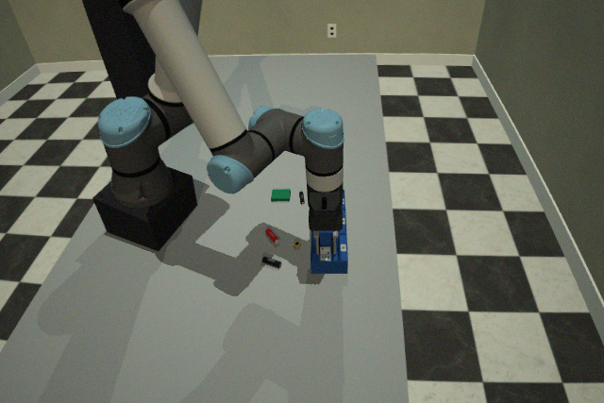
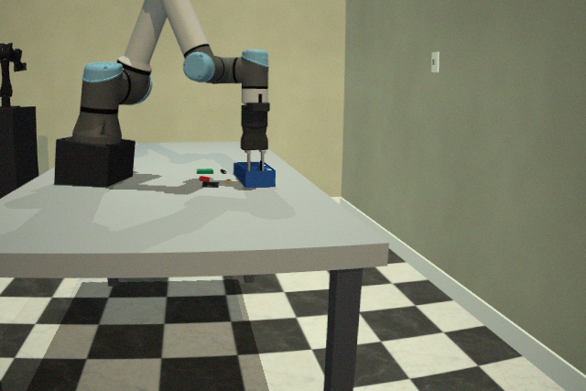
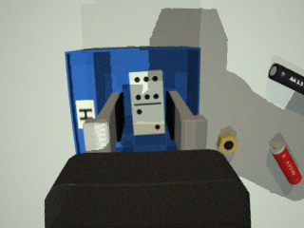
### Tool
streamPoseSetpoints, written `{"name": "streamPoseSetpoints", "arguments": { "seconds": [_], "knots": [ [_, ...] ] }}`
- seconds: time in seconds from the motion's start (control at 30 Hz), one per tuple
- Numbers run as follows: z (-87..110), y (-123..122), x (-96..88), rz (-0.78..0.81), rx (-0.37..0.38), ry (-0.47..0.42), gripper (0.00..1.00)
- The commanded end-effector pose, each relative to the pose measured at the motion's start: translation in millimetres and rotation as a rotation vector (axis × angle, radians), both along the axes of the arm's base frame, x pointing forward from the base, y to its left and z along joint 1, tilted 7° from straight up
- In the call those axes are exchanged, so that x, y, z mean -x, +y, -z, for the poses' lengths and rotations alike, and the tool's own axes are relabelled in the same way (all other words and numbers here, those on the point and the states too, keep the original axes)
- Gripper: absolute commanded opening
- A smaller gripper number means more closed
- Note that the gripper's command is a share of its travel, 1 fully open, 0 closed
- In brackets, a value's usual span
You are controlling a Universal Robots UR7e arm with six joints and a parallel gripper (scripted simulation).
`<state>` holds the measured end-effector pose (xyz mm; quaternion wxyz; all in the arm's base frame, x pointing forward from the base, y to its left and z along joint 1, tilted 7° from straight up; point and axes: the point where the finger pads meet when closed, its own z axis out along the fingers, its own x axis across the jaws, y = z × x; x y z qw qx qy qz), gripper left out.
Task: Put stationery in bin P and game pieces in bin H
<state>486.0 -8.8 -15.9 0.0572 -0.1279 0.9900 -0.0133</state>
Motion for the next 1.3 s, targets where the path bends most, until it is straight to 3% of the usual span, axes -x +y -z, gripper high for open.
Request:
{"name": "streamPoseSetpoints", "arguments": {
  "seconds": [0.0, 0.2, 0.37, 0.93, 0.97, 1.27],
  "knots": [
    [-9.4, 0, -1.0, -0.001, 0.001, -0.003, 0.65],
    [-14.3, 0, 0.4, -0.001, 0.001, -0.002, 0.65],
    [-38.1, 0, 2.4, -0.001, 0.001, -0.004, 0.65],
    [-35.9, 0, 4.9, -0.001, 0.000, 0.001, 0.65],
    [-35.1, 8, 11.9, -0.053, 0.006, 0.002, 1.00],
    [-29.9, 55, 58.6, -0.289, 0.034, 0.008, 1.00]
  ]
}}
